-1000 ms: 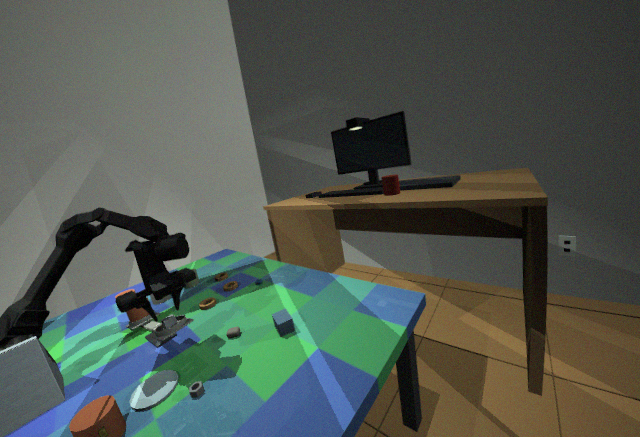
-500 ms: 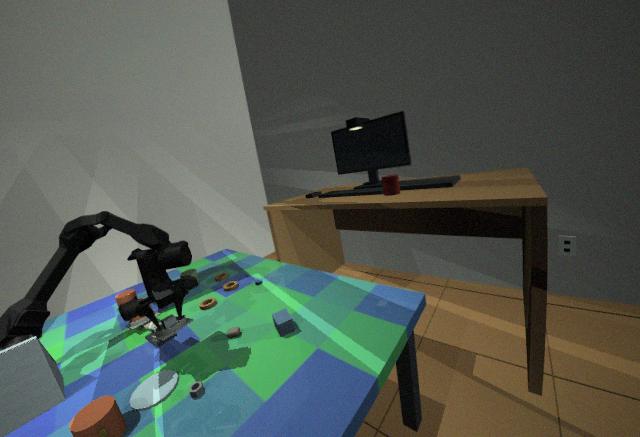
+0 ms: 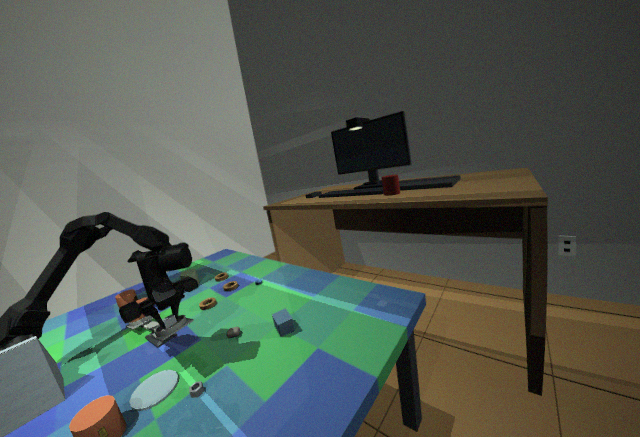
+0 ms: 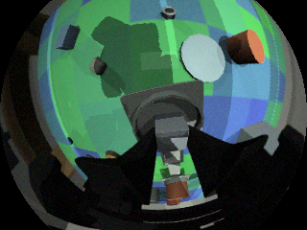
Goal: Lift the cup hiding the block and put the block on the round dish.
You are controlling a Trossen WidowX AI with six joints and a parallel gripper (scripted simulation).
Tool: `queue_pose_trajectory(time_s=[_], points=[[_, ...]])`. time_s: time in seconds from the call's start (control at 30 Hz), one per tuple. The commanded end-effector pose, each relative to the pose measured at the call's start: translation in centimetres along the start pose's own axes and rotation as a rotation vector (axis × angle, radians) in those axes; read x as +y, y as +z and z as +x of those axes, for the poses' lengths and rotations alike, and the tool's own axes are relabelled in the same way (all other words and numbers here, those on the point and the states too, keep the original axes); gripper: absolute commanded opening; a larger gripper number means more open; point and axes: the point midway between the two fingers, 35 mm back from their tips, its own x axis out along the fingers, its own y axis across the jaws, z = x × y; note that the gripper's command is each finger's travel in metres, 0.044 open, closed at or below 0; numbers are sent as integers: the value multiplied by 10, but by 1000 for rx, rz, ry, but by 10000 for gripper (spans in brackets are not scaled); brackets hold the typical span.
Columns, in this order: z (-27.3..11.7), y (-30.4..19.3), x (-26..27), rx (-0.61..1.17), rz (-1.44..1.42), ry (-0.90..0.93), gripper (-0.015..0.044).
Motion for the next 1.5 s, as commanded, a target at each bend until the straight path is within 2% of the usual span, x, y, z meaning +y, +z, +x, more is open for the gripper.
queue_pose_trajectory(time_s=[0.0, 0.57, 0.73, 0.83, 1.23, 1.47], points=[[-3, 0, 1, 2, 5, 2, 3], [-91, 1, 0, -1, 6, 1, 0], [-95, 1, 0, -1, 6, 1, 0], [-85, 14, -9, -3, 6, 1, 0], [0, 95, -87, -7, 7, 0, 0], [6, 98, -92, -7, 7, 0, 0]])
